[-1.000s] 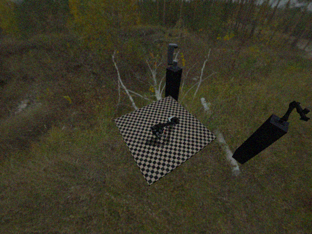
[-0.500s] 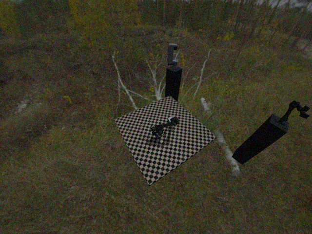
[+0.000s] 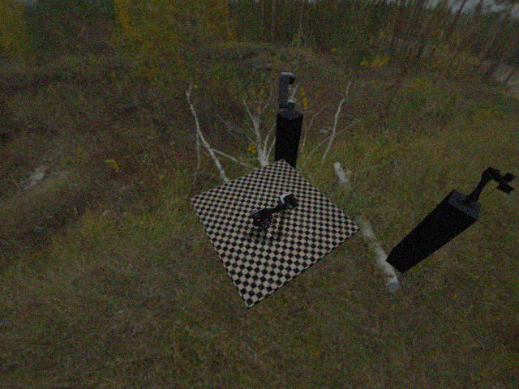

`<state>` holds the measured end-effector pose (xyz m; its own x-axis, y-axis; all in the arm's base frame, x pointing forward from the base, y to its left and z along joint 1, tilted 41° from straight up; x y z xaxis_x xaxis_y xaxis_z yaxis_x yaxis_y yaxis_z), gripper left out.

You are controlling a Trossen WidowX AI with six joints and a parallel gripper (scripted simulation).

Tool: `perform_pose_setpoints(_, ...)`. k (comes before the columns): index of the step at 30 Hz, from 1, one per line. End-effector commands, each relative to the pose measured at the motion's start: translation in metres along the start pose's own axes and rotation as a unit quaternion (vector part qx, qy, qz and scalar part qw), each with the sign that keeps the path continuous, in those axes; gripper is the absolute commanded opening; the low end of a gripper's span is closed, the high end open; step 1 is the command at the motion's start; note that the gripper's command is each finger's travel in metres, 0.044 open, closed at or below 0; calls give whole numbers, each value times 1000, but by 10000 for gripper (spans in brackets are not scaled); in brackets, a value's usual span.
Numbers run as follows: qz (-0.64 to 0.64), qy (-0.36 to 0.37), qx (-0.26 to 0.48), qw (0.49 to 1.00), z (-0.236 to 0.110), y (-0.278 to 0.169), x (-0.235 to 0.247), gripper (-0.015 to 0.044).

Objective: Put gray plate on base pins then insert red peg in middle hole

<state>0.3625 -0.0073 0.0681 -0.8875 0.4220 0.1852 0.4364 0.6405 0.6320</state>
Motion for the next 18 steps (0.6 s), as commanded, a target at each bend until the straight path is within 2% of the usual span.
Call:
perform_pose_setpoints(1, 4, 5, 0, 1000, 9, -1, 1, 440)
perform_pose_setpoints(10, 4, 6, -1, 1000, 21, -1, 3, 440)
perform_pose_setpoints(18, 4, 6, -1, 1000, 21, -1, 3, 230)
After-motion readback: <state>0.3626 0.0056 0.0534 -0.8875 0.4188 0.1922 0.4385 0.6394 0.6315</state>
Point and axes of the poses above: the point midway between the two fingers, 35 mm back from their tips, its own z axis out along the fingers, its own x axis across the jaws, y = z × x, the point moved 3 cm from there along -z, back along the fingers, and after that the axes turned 15 degrees about z, right-handed, at the moved point
